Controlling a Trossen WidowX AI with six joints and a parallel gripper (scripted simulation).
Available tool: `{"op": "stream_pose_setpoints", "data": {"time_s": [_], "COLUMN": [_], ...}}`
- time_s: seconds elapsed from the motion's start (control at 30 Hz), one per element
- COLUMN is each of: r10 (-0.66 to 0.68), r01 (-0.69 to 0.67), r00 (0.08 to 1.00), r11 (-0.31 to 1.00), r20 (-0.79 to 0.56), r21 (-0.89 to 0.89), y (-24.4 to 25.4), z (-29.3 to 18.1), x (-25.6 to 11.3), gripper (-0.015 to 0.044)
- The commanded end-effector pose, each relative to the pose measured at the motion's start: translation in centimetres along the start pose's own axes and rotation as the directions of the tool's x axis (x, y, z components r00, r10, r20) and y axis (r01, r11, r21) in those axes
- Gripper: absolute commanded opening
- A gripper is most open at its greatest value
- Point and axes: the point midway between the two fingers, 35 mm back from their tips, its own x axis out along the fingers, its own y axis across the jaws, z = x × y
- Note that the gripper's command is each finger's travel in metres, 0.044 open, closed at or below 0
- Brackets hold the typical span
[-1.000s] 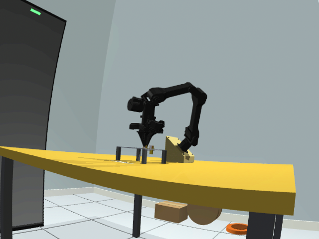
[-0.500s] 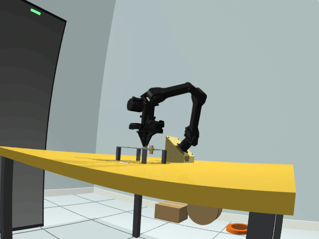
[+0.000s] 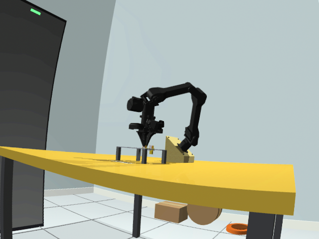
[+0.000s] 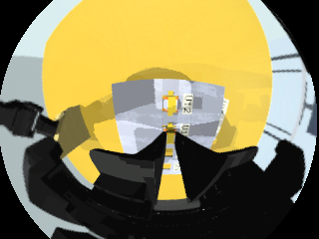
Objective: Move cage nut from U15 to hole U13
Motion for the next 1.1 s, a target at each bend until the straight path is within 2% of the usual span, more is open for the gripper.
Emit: {"op": "stream_pose_setpoints", "data": {"time_s": [0.0,0.47,0.57,0.73,1.07], "r10": [0.0,0.0,0.0,0.0,0.0], "r01": [0.0,0.0,0.0,0.0,0.0], "r00": [1.0,1.0,1.0,1.0,1.0], "r11": [1.0,1.0,1.0,1.0,1.0], "r20": [0.0,0.0,0.0,-0.002,-0.002], "r21": [0.0,0.0,0.0,0.001,0.001], "y": [0.0,0.0,0.0,0.0,0.0], "z": [0.0,0.0,0.0,-0.1,-0.1], "x": [0.0,0.0,-0.2,-4.8,-5.0], "gripper": [0.0082,0.044,0.044,0.044,0.044]}}
